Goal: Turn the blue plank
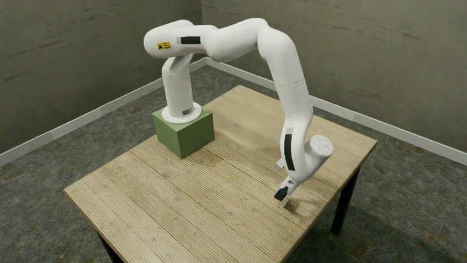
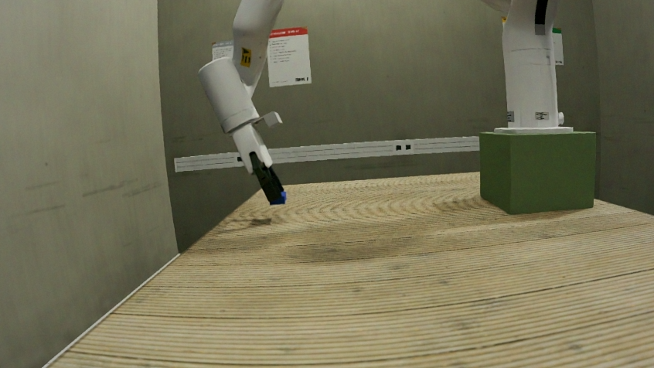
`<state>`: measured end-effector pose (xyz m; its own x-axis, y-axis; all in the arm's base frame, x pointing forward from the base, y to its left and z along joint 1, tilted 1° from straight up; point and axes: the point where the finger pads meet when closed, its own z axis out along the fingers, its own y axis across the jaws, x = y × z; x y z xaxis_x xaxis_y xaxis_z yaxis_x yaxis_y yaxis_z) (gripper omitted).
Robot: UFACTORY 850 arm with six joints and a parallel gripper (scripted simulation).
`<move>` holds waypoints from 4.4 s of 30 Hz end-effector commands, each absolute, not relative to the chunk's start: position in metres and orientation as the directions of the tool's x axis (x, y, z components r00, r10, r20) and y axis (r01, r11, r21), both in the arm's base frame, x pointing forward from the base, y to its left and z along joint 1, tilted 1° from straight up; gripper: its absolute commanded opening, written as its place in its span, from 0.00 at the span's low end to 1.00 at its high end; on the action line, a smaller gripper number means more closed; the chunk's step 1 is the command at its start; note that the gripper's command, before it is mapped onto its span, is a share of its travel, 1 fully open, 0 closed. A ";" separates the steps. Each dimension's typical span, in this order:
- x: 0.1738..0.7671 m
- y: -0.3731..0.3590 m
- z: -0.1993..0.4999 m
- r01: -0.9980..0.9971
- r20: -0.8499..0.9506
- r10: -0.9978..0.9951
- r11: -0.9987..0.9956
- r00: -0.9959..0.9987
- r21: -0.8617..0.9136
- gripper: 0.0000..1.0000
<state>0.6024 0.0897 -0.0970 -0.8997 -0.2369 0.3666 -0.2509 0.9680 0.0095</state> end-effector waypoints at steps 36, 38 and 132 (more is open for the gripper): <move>0.603 0.090 -0.090 -0.251 0.346 -0.239 0.968 -0.907 0.010 0.72; 0.603 0.090 -0.090 -0.251 0.312 -0.242 0.968 -0.919 0.011 0.72; 0.587 0.089 -0.089 -0.253 -0.139 -0.247 0.967 -0.959 0.025 0.72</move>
